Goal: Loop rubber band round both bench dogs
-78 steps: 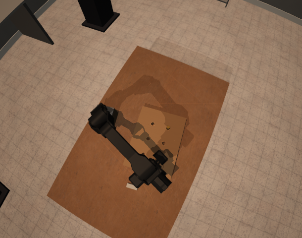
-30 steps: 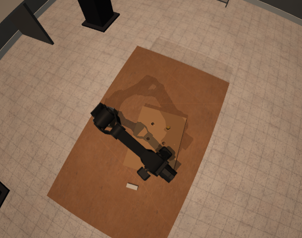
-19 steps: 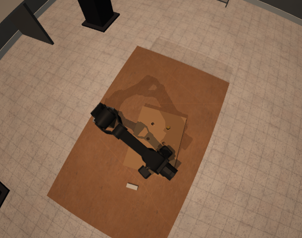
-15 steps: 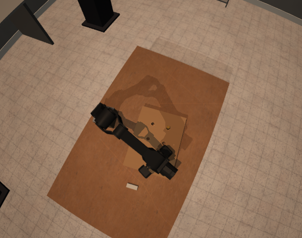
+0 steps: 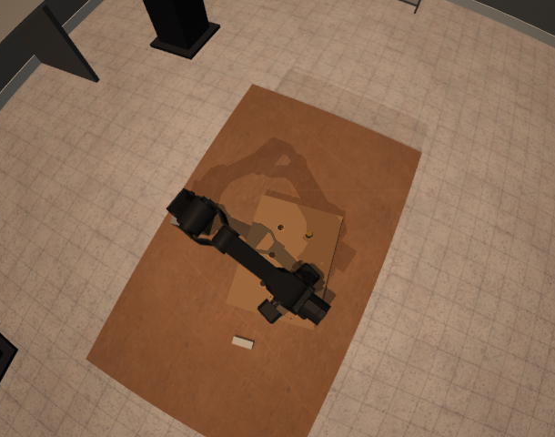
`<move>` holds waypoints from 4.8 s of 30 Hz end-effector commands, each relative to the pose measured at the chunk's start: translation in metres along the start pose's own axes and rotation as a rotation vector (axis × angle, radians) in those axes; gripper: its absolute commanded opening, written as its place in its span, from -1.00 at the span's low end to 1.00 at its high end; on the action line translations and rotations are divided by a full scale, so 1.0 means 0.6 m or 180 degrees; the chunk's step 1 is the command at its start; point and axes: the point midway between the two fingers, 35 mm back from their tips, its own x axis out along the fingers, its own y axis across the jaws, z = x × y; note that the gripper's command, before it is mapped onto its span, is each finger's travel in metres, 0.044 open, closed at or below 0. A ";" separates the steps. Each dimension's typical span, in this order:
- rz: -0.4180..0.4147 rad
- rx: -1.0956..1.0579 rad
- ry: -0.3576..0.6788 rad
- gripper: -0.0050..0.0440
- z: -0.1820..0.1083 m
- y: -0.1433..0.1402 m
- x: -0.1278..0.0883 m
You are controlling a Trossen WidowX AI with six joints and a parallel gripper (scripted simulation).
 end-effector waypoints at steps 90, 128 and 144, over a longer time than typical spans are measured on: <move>0.0045 0.1188 -0.0102 -1.00 0.033 0.079 0.022; 0.0101 0.4472 -0.0082 -1.00 0.058 0.033 0.017; 0.0111 0.5935 -0.0059 -1.00 0.055 0.010 0.017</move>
